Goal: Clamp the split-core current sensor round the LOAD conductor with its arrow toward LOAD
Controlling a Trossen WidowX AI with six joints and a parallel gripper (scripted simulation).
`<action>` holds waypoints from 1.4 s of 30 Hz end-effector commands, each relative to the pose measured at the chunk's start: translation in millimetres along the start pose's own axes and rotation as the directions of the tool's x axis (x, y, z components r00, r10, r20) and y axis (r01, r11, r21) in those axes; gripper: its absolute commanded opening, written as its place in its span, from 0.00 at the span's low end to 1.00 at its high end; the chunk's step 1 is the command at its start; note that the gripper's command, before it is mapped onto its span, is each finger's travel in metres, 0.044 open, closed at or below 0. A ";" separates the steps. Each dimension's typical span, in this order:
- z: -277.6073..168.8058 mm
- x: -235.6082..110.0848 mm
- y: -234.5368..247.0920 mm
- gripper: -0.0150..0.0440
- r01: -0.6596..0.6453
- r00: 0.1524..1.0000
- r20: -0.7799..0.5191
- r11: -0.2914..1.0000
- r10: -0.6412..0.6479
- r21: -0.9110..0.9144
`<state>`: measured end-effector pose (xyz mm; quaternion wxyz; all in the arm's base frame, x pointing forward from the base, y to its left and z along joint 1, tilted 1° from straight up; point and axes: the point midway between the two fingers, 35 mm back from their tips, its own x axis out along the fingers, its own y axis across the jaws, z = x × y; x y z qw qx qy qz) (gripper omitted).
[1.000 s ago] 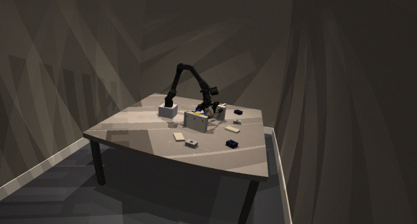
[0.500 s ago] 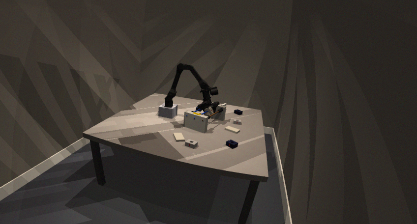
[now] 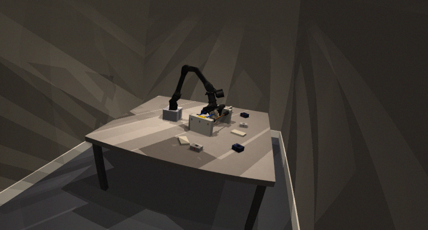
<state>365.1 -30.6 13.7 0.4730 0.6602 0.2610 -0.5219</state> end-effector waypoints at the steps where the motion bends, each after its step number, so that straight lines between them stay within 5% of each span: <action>1: 0.1 -0.2 0.6 0.25 -0.002 1.000 0.000 1.000 0.002 0.000; 27: -0.1 -0.1 0.2 0.25 0.009 1.000 0.000 1.000 -0.009 -0.001; 42: -0.5 -9.4 5.2 0.25 0.250 0.968 0.005 0.968 -0.250 -0.002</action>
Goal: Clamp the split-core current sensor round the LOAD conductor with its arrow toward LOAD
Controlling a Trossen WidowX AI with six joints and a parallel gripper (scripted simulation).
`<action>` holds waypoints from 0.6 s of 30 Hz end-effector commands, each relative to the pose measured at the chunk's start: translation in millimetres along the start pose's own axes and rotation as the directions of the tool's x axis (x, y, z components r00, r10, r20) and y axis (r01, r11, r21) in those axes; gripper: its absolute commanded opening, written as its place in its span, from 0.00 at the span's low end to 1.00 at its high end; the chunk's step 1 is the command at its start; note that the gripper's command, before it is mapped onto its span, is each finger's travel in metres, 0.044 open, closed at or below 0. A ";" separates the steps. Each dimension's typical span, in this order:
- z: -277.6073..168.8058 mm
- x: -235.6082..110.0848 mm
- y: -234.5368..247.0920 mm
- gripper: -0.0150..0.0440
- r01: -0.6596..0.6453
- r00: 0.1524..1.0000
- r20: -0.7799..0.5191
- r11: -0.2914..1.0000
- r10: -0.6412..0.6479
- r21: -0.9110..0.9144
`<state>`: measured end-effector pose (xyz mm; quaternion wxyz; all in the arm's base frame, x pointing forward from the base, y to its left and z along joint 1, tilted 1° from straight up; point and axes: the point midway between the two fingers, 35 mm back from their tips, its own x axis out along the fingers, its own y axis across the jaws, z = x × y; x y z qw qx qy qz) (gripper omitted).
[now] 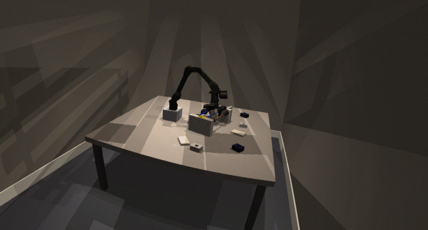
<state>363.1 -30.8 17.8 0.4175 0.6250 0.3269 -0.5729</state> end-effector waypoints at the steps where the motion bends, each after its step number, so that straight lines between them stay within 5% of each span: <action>1: -1.4 -7.2 4.2 0.25 0.058 0.998 -0.008 0.998 -0.058 0.000; 18: -0.7 -4.1 -2.0 0.25 0.095 0.995 -0.005 0.995 -0.095 -0.001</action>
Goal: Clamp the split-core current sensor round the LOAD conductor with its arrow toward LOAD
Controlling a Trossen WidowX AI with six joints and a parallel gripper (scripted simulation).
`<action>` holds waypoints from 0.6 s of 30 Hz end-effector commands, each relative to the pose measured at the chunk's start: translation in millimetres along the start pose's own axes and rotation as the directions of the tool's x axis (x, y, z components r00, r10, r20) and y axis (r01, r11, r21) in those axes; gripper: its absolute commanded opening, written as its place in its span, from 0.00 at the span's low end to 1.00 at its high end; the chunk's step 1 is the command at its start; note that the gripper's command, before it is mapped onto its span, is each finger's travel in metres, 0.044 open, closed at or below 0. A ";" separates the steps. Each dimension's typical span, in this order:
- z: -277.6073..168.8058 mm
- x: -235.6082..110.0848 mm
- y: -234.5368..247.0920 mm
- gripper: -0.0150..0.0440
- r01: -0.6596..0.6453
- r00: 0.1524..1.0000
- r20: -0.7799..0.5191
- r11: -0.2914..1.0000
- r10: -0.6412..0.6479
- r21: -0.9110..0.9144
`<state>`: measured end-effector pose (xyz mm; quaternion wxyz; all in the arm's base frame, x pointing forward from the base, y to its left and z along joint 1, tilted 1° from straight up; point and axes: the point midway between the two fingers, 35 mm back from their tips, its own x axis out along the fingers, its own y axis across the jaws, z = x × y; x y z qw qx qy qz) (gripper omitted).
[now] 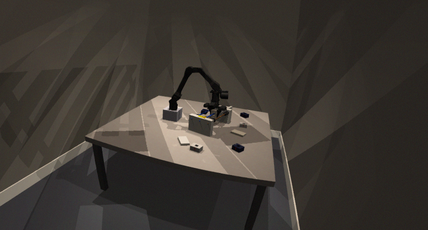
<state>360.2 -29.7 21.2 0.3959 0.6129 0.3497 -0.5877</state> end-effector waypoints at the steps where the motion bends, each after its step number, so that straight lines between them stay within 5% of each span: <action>1: -1.0 0.0 -0.3 0.25 0.038 0.999 -0.004 0.999 -0.038 -0.001; 18: -1.1 0.5 -3.7 0.25 0.107 0.994 -0.006 0.994 -0.107 -0.002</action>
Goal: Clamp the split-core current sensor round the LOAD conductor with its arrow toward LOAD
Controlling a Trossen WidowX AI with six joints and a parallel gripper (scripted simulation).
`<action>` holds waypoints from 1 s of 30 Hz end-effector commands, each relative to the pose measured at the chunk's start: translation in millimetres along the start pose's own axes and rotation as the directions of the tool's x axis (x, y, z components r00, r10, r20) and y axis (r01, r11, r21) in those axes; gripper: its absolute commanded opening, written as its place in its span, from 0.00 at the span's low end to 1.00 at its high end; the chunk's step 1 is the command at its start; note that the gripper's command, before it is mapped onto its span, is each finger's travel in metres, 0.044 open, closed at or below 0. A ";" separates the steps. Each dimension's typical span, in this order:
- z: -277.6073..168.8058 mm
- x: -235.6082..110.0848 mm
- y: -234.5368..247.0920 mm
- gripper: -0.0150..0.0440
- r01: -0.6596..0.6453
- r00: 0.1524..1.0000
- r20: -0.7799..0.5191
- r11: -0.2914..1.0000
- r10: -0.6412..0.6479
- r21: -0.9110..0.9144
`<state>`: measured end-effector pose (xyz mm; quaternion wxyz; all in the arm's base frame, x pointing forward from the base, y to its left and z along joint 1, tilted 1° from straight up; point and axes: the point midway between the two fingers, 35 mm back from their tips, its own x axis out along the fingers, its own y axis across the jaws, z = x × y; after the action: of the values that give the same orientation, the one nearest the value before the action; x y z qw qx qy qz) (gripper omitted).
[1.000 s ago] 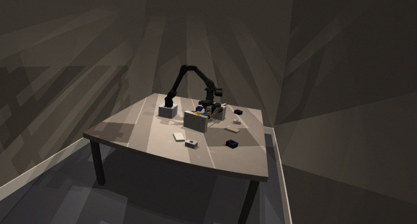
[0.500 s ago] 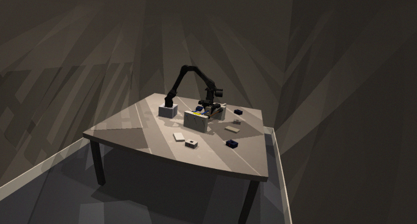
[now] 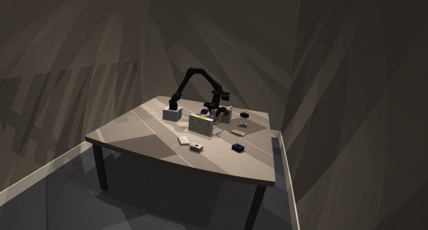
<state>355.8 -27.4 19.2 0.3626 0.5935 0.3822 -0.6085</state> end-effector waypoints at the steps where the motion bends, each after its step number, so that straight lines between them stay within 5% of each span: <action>1: -1.0 -1.4 1.5 0.25 -0.002 1.000 -0.005 1.000 0.002 -0.004; 17: -0.4 12.0 1.9 0.25 0.000 1.000 -0.001 1.000 0.000 -0.001; 27: -1.4 5.4 2.8 0.69 -0.004 1.000 -0.006 1.000 0.004 0.000; 30: -1.4 5.4 2.8 0.69 -0.004 1.000 -0.006 1.000 0.004 0.000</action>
<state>358.6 -27.3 13.3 0.3625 0.5958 0.3824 -0.6061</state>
